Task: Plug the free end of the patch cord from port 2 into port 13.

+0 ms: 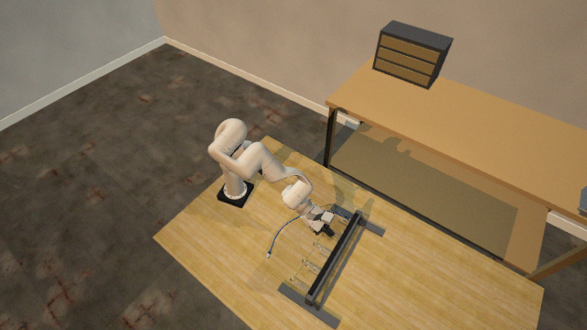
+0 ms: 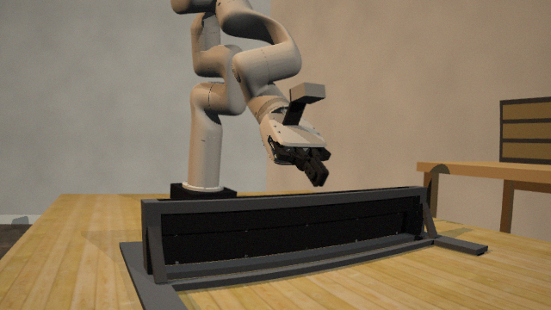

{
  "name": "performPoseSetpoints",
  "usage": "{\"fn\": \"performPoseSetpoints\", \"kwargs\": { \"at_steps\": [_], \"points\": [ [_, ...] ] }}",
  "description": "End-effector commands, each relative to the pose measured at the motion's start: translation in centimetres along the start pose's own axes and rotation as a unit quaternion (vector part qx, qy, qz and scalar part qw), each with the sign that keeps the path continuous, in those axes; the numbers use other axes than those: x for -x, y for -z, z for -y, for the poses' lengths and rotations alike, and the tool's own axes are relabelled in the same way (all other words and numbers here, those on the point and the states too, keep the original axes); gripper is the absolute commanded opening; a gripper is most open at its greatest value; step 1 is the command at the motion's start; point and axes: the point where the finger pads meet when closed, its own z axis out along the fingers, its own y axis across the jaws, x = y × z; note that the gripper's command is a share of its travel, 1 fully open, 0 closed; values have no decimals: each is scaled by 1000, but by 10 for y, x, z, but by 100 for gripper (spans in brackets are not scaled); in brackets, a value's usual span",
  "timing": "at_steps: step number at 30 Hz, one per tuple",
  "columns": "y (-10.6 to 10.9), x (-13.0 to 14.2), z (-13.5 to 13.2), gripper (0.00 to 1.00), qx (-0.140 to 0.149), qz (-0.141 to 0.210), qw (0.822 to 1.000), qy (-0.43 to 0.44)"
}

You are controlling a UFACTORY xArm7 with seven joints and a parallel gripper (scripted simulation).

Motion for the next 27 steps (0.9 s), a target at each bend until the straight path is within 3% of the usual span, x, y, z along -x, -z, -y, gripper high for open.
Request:
{"fn": "performPoseSetpoints", "kwargs": {
  "at_steps": [1, 18, 27],
  "points": [
    [0, -2, 0, 0, 0, -2, 1000, 0],
    [1, -2, 0, 0, 0, -2, 1000, 0],
    [21, -2, 0, 0, 0, -2, 1000, 0]
  ]
}}
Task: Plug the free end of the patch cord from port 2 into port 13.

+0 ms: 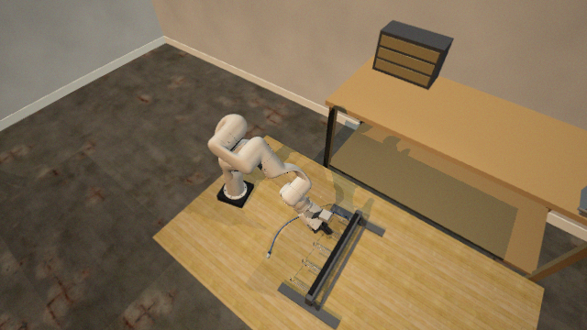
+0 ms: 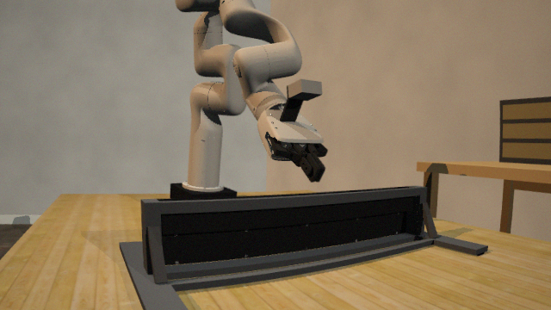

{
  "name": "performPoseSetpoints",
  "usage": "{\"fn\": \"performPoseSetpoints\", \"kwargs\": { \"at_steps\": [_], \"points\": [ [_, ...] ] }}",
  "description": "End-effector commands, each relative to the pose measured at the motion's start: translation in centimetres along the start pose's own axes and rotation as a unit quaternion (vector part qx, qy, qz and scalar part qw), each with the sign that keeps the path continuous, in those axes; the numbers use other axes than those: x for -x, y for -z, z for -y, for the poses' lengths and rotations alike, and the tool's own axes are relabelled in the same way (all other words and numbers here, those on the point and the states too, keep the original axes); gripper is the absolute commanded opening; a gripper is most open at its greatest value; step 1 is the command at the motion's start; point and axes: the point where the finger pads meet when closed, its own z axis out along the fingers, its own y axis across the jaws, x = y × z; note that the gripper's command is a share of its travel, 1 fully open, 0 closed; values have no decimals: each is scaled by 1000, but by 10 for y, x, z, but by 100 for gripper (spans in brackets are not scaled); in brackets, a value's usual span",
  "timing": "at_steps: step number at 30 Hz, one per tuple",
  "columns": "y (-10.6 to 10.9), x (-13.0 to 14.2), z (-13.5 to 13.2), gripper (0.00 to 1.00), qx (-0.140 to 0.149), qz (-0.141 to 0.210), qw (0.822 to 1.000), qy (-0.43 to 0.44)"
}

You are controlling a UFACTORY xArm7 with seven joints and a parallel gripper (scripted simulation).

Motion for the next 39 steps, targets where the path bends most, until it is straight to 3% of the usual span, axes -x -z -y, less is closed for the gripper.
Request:
{"fn": "performPoseSetpoints", "kwargs": {
  "at_steps": [1, 12, 32, 39],
  "points": [
    [12, -2, 0, 0, -1, -3, 1000, 0],
    [39, -2, 0, 0, -1, -3, 1000, 0],
    [115, -2, 0, 0, -1, -3, 1000, 0],
    [127, -2, 0, 0, -1, -3, 1000, 0]
  ]
}}
